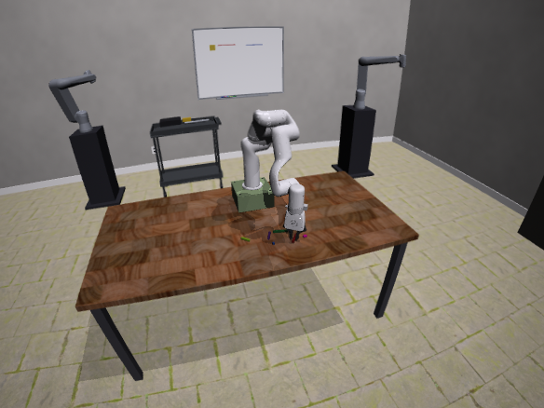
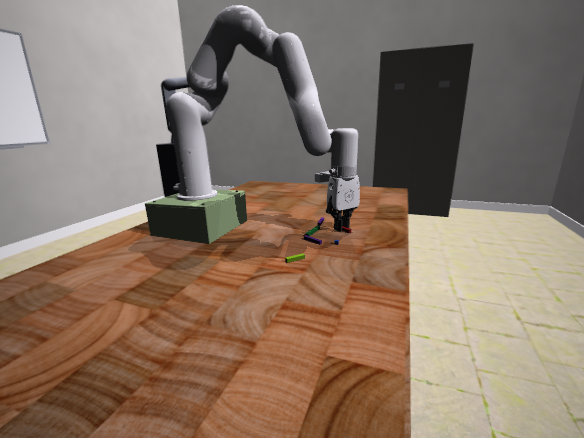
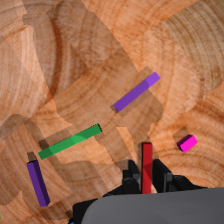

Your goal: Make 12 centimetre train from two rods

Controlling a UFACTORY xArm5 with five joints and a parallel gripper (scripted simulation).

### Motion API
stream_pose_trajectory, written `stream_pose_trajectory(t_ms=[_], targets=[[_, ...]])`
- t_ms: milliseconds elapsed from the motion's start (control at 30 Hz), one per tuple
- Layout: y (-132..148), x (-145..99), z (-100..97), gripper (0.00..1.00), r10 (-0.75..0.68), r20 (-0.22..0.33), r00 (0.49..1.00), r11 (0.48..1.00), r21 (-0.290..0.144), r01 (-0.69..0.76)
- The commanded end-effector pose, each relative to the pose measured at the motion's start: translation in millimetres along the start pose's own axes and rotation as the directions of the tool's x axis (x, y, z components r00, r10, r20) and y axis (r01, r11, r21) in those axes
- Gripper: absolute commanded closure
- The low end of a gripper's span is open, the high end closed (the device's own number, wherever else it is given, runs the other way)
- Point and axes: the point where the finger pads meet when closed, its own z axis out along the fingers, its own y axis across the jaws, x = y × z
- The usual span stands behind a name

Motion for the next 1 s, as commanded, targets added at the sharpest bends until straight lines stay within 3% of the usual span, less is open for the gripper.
stream_pose_trajectory(t_ms=[0, 933, 967], targets=[[1.1, -1.0, -1.2, 0.76, 0.0, 0.002, 1.0, 1.0, -0.003, 0.0], [1.1, -1.0, -1.2, 0.76, 0.0, 0.002, 1.0, 1.0, -0.003, 0.0], [1.1, -1.0, -1.2, 0.96, 0.0, 0.002, 1.0, 1.0, -0.003, 0.0]])
